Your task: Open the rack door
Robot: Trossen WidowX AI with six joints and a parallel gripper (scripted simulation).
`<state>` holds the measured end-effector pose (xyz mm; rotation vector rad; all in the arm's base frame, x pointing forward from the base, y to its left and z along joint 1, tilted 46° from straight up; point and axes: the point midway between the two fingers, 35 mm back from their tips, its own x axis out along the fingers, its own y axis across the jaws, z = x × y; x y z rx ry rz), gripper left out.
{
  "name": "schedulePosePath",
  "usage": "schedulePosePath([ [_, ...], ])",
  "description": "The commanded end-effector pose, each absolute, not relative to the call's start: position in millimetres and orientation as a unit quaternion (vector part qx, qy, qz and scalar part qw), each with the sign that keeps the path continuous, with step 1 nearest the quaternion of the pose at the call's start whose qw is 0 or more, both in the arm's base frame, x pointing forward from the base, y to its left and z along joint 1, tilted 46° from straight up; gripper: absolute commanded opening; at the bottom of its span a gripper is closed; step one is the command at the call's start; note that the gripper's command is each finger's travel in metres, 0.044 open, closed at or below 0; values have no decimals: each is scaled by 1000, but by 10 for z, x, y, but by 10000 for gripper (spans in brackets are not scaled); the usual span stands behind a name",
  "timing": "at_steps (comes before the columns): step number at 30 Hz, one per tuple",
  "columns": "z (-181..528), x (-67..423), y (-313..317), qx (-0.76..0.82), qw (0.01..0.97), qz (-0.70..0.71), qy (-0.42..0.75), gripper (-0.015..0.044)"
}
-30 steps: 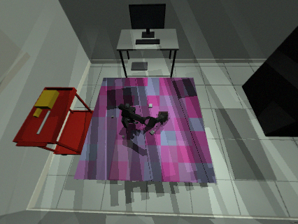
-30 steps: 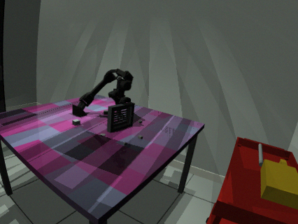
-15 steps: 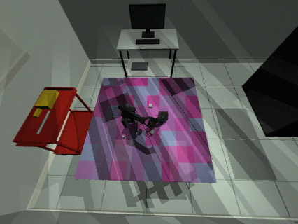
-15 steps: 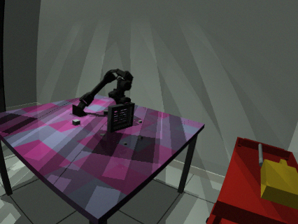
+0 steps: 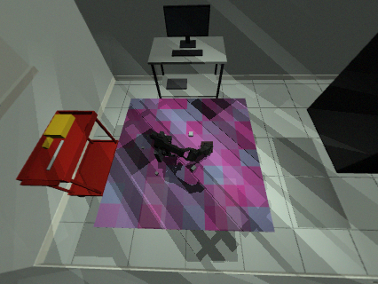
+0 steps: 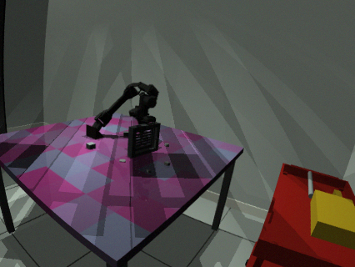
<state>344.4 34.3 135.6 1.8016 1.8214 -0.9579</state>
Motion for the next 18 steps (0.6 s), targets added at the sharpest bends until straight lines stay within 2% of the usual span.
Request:
schedulePosePath([
  [1, 1351, 3440, 341, 643, 206, -339, 655, 16],
  [18, 1310, 3309, 283, 601, 308, -228, 701, 16],
])
